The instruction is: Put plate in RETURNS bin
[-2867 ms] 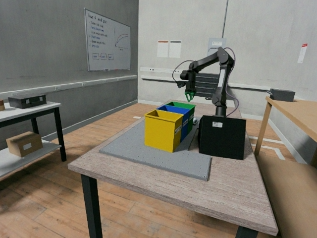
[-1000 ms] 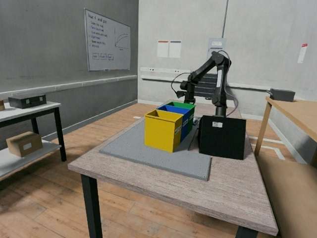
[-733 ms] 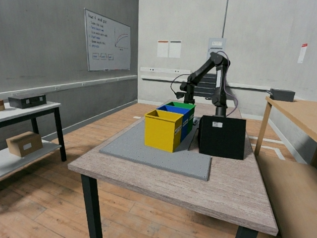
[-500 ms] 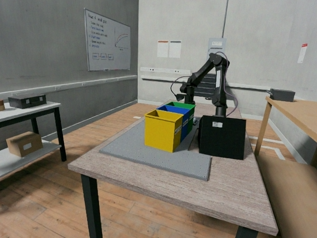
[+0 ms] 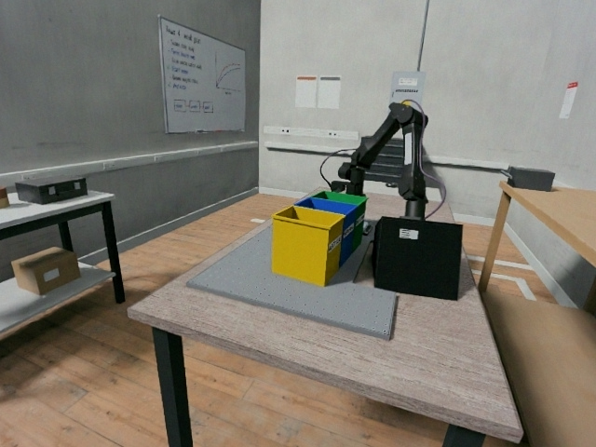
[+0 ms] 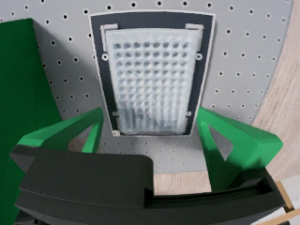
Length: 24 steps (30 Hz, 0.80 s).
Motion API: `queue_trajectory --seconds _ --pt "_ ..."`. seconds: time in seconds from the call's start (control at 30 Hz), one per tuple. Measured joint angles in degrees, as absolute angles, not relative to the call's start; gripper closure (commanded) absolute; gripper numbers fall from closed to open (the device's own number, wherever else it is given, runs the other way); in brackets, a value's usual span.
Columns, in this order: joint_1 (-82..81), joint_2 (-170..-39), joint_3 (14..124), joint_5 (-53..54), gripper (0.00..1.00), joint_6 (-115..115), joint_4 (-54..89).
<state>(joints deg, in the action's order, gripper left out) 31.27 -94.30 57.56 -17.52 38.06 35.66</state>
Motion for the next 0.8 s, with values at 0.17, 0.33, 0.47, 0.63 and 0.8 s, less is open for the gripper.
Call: queue_trajectory --seconds 0.17,0.33,0.47,0.63,0.8 --pt "31.42 -95.18 56.93 -17.34 0.0 38.57 34.48" --pt "31.97 -95.74 56.38 -17.21 0.0 38.83 32.8" --pt "32.23 -96.99 55.53 -17.15 0.0 39.2 31.05" --pt "32.6 -97.62 55.31 -17.12 0.0 39.48 28.42" --pt "32.95 -99.0 55.31 -16.97 0.0 39.88 27.05"
